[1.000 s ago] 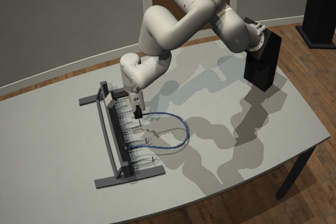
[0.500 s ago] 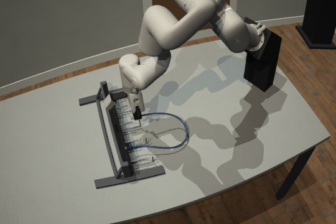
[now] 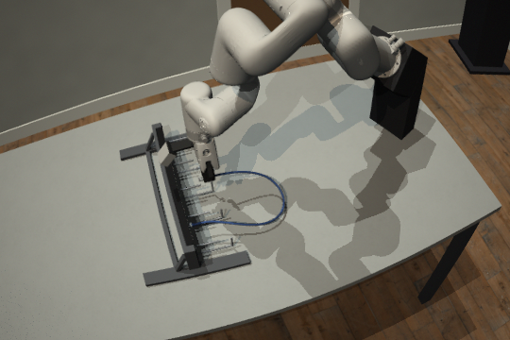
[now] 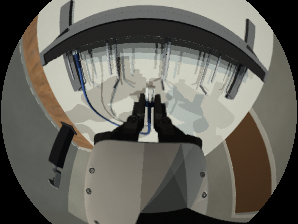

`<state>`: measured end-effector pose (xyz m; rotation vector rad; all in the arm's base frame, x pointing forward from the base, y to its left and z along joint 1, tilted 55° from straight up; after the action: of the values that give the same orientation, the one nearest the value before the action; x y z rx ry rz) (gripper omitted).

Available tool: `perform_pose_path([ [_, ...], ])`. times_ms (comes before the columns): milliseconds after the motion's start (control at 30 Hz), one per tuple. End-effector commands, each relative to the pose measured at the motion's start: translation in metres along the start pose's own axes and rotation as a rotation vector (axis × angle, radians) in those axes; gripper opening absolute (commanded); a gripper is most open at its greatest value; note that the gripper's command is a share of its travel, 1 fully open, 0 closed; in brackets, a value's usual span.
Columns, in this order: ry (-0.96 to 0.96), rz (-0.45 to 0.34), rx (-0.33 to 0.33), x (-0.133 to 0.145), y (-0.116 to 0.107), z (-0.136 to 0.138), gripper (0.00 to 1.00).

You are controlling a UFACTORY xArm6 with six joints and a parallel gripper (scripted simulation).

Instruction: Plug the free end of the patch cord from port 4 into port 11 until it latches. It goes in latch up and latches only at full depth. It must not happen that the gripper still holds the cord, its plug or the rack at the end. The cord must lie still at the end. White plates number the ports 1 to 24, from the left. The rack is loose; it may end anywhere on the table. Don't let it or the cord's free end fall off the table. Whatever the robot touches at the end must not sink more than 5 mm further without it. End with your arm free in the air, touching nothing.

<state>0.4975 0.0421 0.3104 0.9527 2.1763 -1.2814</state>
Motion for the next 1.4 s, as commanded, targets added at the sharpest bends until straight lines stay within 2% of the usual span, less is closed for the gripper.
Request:
perform_pose_path([
  [0, 0.000, 0.003, 0.000, -0.001, -0.001, 0.000, 0.00],
  [1367, 0.000, -0.004, 0.000, -0.032, 0.027, -0.007, 0.00],
])
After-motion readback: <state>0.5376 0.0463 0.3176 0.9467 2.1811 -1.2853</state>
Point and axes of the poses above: the point where the finger pads meet when closed, its own y axis out along the fingers, its own z axis across the jaws, x = y × z, the point moved 1 cm from there along -y, back along the fingers, and after that the axes turned 11 degrees about y, right-handed, at the moved point
